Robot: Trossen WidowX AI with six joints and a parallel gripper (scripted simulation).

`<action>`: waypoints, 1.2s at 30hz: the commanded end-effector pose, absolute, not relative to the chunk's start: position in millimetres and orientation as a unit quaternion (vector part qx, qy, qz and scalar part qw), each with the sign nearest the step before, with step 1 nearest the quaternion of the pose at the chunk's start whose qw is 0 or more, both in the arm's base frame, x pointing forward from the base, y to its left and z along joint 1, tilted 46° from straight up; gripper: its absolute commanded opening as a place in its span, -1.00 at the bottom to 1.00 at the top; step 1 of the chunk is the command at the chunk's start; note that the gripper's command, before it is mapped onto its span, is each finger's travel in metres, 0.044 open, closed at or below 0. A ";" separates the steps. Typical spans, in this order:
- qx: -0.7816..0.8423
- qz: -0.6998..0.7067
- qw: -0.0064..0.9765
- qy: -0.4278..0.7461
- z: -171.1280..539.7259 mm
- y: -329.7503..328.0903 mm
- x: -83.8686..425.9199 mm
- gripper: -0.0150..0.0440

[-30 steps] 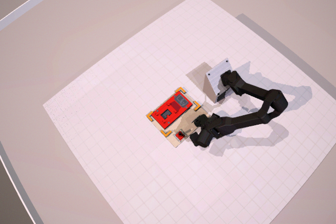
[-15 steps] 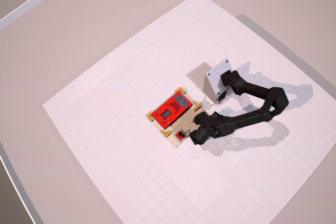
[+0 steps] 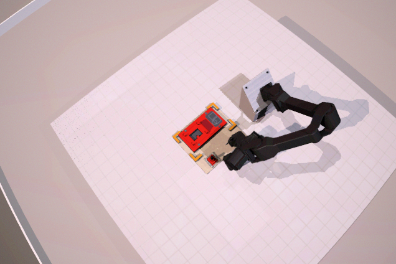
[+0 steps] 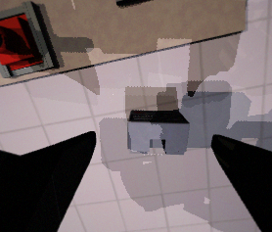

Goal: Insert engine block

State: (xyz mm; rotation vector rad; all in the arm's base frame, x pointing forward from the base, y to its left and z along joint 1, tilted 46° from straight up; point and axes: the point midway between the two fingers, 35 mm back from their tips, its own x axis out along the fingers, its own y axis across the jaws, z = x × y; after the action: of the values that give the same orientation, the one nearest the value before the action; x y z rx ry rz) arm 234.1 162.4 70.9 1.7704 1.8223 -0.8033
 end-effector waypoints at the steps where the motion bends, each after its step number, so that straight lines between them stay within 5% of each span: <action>1: 0.646 -0.293 0.236 0.665 75.4 157.2 234.8 1.00; 36: 0.645 -0.290 0.236 0.666 58.3 182.5 228.9 1.00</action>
State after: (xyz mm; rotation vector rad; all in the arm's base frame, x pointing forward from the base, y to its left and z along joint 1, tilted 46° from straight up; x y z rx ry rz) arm 230.2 180.2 64.3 1.7728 1.8261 -0.7757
